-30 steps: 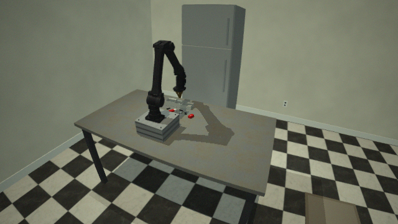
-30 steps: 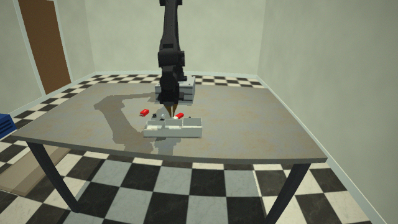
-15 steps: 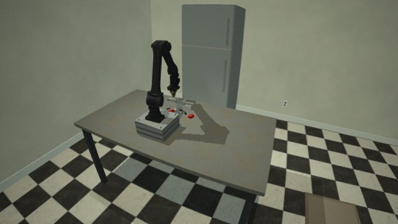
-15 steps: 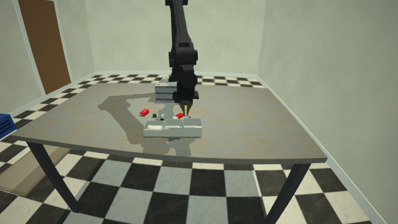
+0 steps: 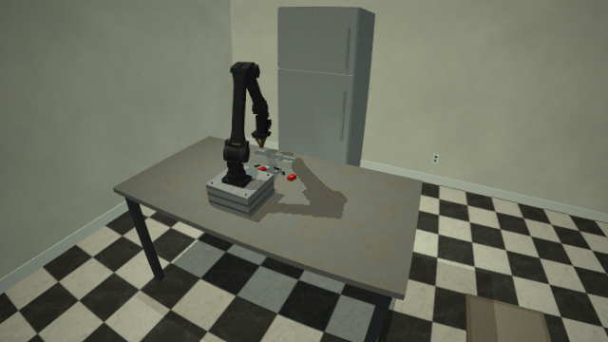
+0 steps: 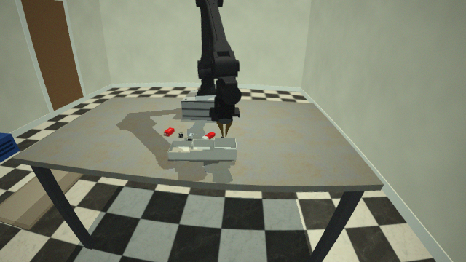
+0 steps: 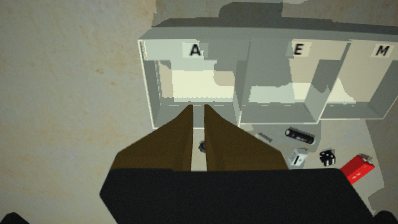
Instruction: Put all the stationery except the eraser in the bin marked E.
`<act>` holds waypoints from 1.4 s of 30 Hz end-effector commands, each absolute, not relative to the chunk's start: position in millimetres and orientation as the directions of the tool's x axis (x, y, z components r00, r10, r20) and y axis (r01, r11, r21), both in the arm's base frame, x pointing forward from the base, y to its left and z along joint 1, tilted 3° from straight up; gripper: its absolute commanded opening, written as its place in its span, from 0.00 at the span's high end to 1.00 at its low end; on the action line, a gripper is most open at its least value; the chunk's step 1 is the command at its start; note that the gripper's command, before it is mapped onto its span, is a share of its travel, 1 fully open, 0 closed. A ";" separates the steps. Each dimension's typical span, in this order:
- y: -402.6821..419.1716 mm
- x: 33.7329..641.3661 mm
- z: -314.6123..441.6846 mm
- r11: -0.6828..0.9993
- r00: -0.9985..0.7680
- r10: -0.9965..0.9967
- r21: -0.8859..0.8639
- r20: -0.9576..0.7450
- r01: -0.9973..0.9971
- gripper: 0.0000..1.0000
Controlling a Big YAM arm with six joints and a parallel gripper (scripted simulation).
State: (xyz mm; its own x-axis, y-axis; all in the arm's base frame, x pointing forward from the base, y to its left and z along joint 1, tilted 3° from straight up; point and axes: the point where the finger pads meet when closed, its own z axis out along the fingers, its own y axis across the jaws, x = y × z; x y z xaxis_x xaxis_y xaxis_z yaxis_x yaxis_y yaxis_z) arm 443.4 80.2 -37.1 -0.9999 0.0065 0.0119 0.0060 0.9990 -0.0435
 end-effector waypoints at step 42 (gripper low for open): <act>82.6 455.9 -88.7 0.999 -1.000 0.006 -0.038 -0.013 0.007 0.92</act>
